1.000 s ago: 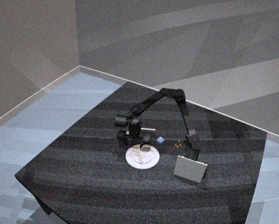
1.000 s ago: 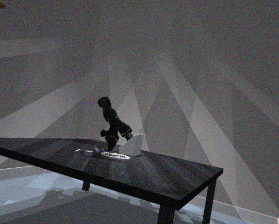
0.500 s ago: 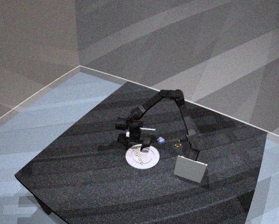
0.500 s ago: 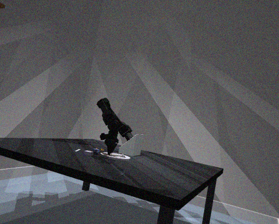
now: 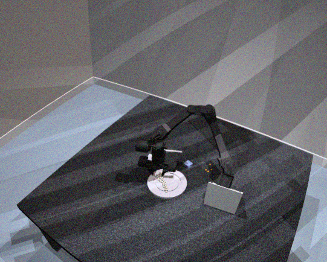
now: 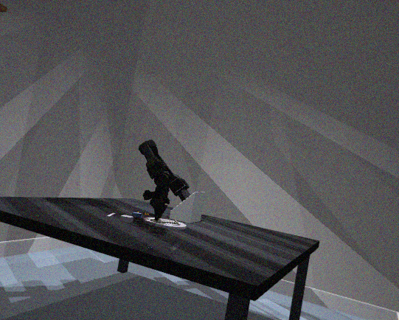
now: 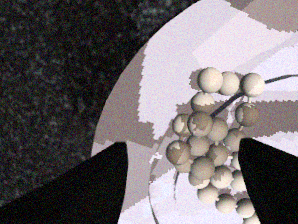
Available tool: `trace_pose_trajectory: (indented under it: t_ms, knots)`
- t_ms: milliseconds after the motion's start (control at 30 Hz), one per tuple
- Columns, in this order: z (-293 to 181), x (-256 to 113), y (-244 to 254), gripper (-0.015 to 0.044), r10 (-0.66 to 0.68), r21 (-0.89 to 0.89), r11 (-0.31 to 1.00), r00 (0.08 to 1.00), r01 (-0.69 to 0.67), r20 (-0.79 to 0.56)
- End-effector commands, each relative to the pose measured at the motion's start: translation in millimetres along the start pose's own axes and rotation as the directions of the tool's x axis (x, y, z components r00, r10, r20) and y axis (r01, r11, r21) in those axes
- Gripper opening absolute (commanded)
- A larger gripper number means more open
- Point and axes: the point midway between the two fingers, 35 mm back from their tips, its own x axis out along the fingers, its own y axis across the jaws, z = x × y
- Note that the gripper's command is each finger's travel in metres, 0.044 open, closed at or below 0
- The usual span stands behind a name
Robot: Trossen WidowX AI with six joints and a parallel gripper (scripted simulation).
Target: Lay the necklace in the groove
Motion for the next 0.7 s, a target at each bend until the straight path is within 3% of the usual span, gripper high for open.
trace_pose_trajectory:
  t_ms: [0, 667]
  knots:
    - [0.7, 1.1, 0.5, 0.0124, 0.0, 0.006, 1.0, 1.0, 0.0, -0.001]
    - [0.7, 1.1, 0.5, 0.0, 0.0, 0.006, 1.0, 1.0, 0.0, -0.001]
